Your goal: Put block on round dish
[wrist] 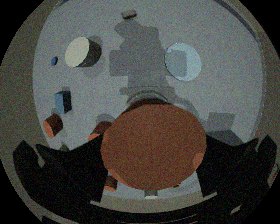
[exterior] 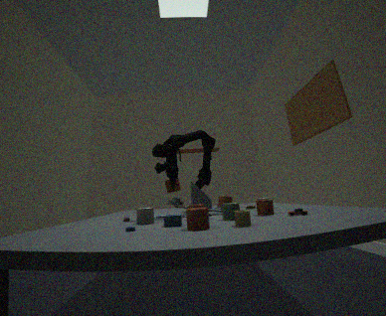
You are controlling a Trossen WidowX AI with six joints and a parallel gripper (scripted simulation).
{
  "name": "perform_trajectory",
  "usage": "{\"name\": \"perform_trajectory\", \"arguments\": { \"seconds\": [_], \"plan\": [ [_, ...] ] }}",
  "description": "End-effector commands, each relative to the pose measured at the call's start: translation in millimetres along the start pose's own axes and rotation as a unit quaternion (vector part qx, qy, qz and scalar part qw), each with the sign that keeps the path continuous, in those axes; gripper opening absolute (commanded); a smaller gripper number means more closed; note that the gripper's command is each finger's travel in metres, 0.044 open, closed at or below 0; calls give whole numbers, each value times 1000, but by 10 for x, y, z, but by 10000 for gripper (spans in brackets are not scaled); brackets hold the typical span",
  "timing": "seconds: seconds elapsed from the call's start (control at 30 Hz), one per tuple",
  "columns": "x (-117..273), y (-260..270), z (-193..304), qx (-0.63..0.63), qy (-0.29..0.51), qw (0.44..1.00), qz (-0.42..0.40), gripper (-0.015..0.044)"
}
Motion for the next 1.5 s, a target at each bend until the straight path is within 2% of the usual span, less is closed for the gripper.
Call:
{"name": "perform_trajectory", "arguments": {
  "seconds": [0.0, 0.4, 0.43, 1.47],
  "plan": [
    [117, 10, -2, 5, -8, 1000, -4, 0],
    [241, -10, 13, 5, -7, 1000, -4, 0],
    [157, -20, 17, 0, 0, 1000, 0, 0],
    [157, -20, 17, 0, 0, 1000, 0, 0]
  ]
}}
Point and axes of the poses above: the point midway between the two fingers, 35 mm back from their tips, its own x axis back along the fingers, its own y axis across the jaws, z = x × y, the point moved 7 cm from there along x, back along the fingers, and after that the axes turned 6 degrees about x, right-handed, at the moved point
